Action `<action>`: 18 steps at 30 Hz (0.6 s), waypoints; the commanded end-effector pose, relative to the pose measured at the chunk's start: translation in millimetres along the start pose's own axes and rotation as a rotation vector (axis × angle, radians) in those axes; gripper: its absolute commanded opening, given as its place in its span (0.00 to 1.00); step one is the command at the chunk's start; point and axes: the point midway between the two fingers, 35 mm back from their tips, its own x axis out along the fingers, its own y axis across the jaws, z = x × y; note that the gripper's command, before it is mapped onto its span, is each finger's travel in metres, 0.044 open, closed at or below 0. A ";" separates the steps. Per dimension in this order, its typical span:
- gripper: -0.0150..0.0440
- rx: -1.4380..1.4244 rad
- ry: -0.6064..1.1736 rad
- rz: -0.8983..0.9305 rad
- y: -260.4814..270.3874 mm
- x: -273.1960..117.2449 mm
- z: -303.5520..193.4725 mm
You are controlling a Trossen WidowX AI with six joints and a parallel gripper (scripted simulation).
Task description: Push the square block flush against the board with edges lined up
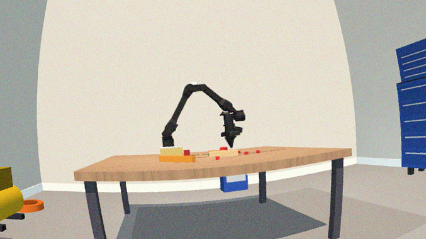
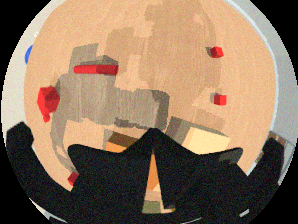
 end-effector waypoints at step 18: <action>0.25 0.011 0.044 -0.003 -0.5 31.8 -20.3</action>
